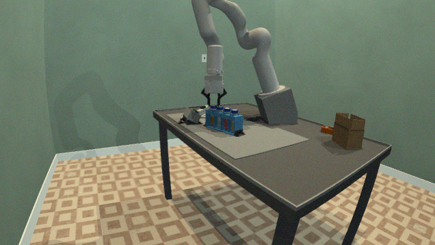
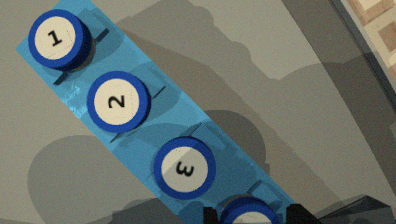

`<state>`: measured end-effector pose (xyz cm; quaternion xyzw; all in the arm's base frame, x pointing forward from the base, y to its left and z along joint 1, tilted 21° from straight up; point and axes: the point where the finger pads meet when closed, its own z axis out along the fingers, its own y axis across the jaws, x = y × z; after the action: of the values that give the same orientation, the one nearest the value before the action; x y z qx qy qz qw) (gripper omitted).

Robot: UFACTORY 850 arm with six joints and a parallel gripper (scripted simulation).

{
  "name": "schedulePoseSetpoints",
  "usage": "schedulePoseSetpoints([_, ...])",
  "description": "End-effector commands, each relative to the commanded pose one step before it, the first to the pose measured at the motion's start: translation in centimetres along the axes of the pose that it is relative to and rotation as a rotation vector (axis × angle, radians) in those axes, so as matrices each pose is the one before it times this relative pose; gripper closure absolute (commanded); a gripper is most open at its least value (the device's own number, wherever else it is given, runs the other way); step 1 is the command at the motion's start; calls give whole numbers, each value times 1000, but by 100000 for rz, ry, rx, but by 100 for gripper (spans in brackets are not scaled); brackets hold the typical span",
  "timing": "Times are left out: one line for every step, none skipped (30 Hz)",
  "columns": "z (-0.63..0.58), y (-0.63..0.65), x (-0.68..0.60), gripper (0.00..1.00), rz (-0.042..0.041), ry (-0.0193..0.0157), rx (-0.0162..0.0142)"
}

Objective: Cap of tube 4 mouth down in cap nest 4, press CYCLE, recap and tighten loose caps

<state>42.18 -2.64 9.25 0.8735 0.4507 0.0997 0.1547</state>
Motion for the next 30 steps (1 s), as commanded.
schedulePoseSetpoints([184,28,20,54,6,146,-104])
schedulePoseSetpoints([50,-2,-1,54,0,0,0])
schedulePoseSetpoints([50,-1,-1,54,0,0,0])
schedulePoseSetpoints([50,-1,-1,54,0,0,0])
schedulePoseSetpoints([50,0,0,54,0,0,0])
schedulePoseSetpoints([50,0,0,54,0,0,0])
schedulePoseSetpoints([50,0,0,54,0,0,0])
schedulePoseSetpoints([50,0,0,54,0,0,0])
schedulePoseSetpoints([50,0,0,54,0,0,0])
schedulePoseSetpoints([50,0,0,54,0,0,0])
schedulePoseSetpoints([50,0,0,54,0,0,0])
schedulePoseSetpoints([50,0,0,54,0,0,0])
schedulePoseSetpoints([0,0,0,54,0,0,0])
schedulePoseSetpoints([0,0,0,54,0,0,0])
schedulePoseSetpoints([51,-1,-1,54,0,1,0])
schedulePoseSetpoints([50,0,0,54,0,0,0])
schedulePoseSetpoints([50,0,0,54,0,0,0])
schedulePoseSetpoints([50,0,0,54,0,0,0])
schedulePoseSetpoints([-5,3,3,54,0,-3,1])
schedulePoseSetpoints([1,-1,-1,54,0,1,0])
schedulePoseSetpoints([1,-1,-1,54,0,1,0])
schedulePoseSetpoints([1,-1,-1,54,0,1,0])
schedulePoseSetpoints([1,0,-1,54,0,1,0])
schedulePoseSetpoints([1,0,0,100,0,0,0])
schedulePoseSetpoints([-5,2,3,100,0,-3,1])
schedulePoseSetpoints([1,-1,-1,100,0,1,0])
schedulePoseSetpoints([1,-1,-1,100,0,1,0])
schedulePoseSetpoints([1,0,0,100,0,1,0])
schedulePoseSetpoints([1,0,0,100,0,0,0])
schedulePoseSetpoints([0,0,0,100,0,0,0])
